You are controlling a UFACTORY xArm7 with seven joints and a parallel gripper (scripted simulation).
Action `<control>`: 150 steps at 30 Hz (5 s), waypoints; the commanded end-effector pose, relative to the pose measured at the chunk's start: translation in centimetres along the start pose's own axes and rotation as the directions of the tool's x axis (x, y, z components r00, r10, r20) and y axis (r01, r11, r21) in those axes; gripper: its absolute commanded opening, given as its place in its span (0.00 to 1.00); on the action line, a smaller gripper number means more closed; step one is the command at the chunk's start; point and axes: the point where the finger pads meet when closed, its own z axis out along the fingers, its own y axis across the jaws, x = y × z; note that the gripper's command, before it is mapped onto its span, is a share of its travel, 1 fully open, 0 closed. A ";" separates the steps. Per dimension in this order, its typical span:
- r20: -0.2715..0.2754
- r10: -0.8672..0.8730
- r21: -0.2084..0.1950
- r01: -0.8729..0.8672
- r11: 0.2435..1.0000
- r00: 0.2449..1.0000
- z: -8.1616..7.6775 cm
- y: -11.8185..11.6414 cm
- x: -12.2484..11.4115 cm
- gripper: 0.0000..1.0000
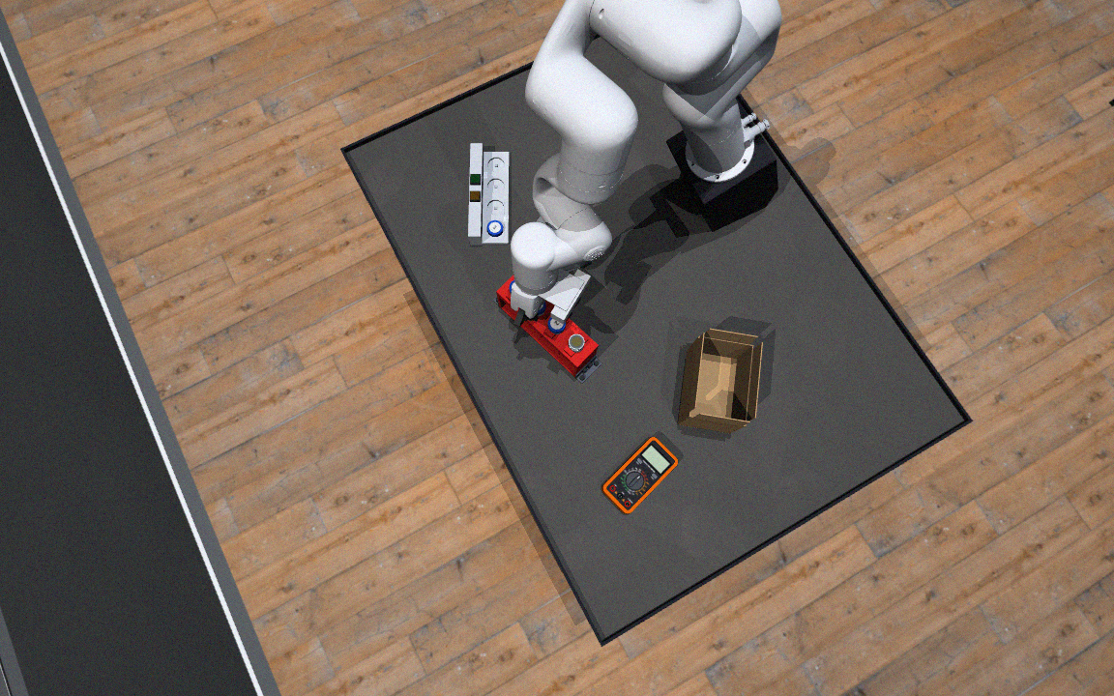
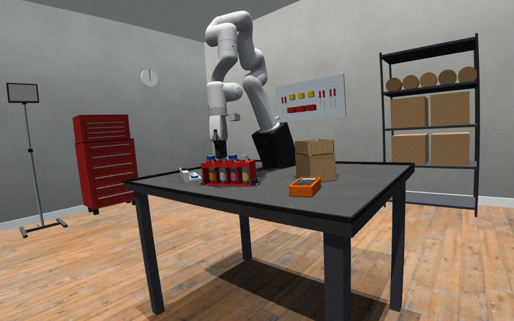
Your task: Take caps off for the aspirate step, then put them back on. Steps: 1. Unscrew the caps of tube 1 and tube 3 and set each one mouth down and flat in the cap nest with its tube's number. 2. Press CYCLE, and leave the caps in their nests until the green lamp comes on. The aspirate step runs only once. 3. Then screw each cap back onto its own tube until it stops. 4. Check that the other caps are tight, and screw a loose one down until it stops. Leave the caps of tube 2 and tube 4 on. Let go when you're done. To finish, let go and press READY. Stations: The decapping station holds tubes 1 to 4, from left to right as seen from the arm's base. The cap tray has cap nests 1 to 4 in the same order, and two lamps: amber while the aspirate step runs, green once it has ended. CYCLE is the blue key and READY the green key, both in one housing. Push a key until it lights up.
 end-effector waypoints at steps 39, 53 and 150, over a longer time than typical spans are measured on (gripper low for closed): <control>0.001 0.225 -0.002 -0.225 0.974 0.974 -1.0 0.1 0.0 0.00; 0.001 0.225 -0.003 -0.225 0.974 0.974 -4.3 0.1 -0.1 0.00; 0.003 -0.521 0.002 0.521 0.854 0.854 8.4 -22.0 -24.4 0.00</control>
